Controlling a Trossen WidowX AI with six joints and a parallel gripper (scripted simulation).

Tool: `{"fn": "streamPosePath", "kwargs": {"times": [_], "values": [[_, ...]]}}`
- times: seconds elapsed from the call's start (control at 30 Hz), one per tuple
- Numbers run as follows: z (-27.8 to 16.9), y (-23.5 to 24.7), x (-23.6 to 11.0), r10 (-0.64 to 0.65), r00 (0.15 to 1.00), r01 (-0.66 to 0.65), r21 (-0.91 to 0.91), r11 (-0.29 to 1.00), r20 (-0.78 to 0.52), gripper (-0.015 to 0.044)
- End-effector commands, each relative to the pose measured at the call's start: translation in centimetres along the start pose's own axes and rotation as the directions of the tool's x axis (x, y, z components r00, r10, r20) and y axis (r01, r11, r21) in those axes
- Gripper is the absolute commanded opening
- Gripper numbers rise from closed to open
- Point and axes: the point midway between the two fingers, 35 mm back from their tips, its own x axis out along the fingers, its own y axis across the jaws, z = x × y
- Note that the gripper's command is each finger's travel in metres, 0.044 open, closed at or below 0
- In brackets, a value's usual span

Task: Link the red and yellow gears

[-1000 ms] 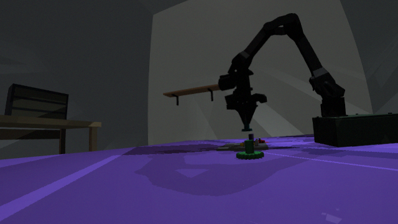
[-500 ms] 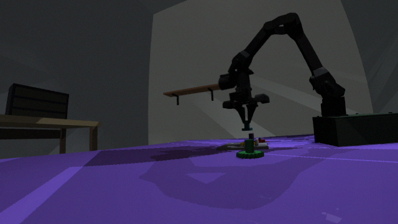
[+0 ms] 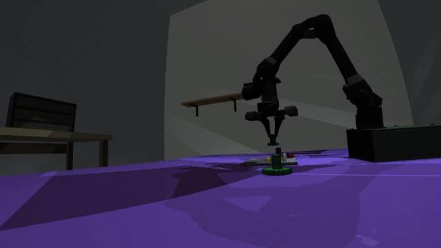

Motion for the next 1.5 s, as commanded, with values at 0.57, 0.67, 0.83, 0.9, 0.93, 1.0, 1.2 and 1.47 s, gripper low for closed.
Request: {"fn": "streamPosePath", "kwargs": {"times": [0.57, 0.67, 0.83, 0.9, 0.93, 1.0, 1.2, 1.47], "values": [[-0.1, 0.2, 3.1, 0.008, 1.0, -0.008, 0.007, 1.0, -0.005, 0.0], [-0.1, 0.2, 3.6, 0.008, 1.0, -0.008, 0.09, 0.996, -0.005, 0.0], [-0.1, 0.3, 4.4, 0.008, 1.0, -0.007, 0.211, 0.977, -0.005, 0.0], [-0.2, 0.3, 4.2, 0.008, 1.0, -0.007, 0.256, 0.967, -0.005, 0.0], [-0.2, 0.3, 4.1, 0.008, 1.0, -0.007, 0.279, 0.96, -0.005, 0.0], [-0.2, 0.3, 4.1, 0.008, 1.0, -0.007, 0.293, 0.956, -0.005, 0.0], [-0.2, 0.2, 4.2, 0.008, 1.0, -0.007, 0.228, 0.974, -0.005, 0.0], [-0.1, 0.3, 4.2, 0.008, 1.0, -0.008, 0.023, 1.0, -0.005, 0.0]]}}
